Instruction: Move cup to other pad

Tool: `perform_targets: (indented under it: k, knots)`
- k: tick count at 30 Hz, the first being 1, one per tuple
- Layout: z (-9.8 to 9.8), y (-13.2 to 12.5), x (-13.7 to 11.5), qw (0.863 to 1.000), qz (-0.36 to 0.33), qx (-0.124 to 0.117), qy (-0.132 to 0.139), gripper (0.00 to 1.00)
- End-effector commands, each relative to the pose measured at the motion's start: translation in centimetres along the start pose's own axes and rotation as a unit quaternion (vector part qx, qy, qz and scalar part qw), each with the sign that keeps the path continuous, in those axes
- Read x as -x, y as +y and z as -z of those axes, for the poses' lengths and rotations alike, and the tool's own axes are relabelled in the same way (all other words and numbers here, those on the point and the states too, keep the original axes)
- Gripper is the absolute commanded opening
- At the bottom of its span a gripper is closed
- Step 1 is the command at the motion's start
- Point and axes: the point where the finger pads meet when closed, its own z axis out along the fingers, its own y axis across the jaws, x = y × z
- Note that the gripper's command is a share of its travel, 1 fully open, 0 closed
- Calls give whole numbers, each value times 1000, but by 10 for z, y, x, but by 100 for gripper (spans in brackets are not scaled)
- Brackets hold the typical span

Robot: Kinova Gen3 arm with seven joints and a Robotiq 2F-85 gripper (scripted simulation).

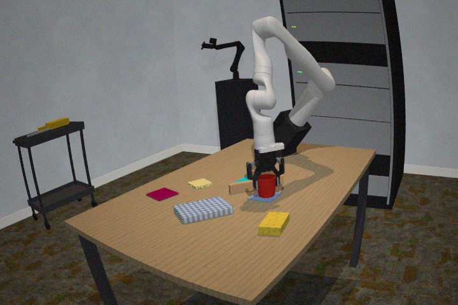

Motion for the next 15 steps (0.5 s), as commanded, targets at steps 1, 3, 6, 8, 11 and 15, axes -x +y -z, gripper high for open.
perform_targets:
  k: [1,3,6,8,11,15]
  knots:
    - [-1,4,0,1000,-3,3,1,83]
    - [-1,4,0,1000,-3,3,1,83]
    - [1,3,1,1000,-3,1,0,83]
    - [3,2,1,1000,-3,1,-1,83]
    - [4,2,1,1000,-3,1,-1,83]
    - [13,1,2,1000,-2,1,-2,83]
